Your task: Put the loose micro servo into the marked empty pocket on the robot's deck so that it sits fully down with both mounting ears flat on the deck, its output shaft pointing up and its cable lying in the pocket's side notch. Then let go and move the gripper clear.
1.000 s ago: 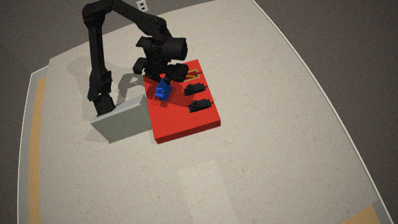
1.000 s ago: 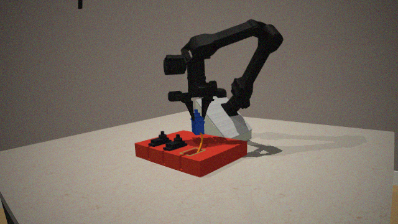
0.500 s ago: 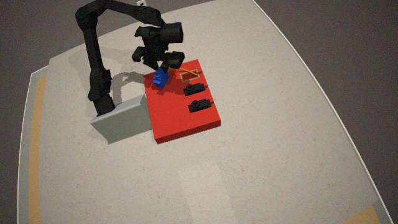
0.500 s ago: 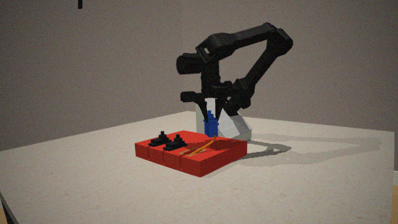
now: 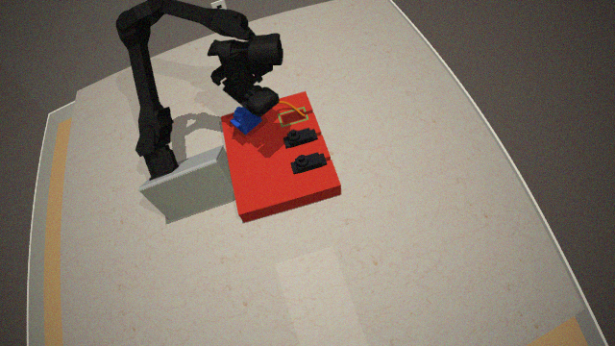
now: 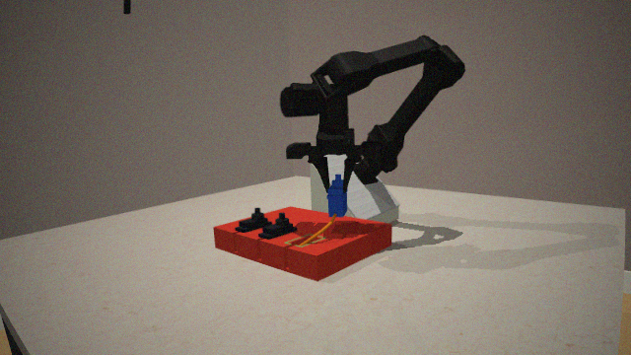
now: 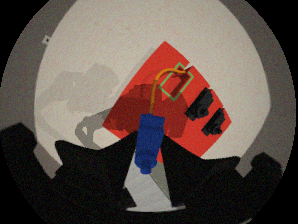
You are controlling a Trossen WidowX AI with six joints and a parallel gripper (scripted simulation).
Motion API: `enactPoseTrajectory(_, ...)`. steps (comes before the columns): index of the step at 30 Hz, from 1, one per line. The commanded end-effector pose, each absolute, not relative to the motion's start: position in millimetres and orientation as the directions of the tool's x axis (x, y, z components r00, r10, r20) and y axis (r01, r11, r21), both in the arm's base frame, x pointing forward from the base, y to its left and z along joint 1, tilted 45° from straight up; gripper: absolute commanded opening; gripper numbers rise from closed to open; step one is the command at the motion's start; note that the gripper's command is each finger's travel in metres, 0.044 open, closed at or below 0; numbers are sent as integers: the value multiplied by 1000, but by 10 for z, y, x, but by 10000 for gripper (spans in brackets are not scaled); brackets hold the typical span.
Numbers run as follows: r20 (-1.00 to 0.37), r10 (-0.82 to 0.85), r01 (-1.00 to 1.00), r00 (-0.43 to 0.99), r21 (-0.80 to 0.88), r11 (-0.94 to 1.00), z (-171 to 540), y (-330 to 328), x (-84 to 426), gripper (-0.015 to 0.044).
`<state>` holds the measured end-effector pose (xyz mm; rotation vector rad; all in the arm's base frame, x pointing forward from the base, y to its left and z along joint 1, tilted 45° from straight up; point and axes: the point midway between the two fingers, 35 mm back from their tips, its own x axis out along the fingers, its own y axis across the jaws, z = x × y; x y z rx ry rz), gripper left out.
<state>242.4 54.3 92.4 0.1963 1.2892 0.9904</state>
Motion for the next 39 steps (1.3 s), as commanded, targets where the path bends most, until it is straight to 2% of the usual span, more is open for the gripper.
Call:
enactPoseTrajectory(1, -708, 705, -396, -44, 661, 638, 943, 538, 2443, 0)
enactPoseTrajectory(13, -708, 705, -17, -44, 706, 708, 943, 538, 2443, 0)
enactPoseTrajectory(21, -708, 705, -12, -44, 706, 708, 943, 540, 2509, 0)
enactPoseTrajectory(39, -708, 705, -15, -41, 706, 708, 937, 569, 3200, 0)
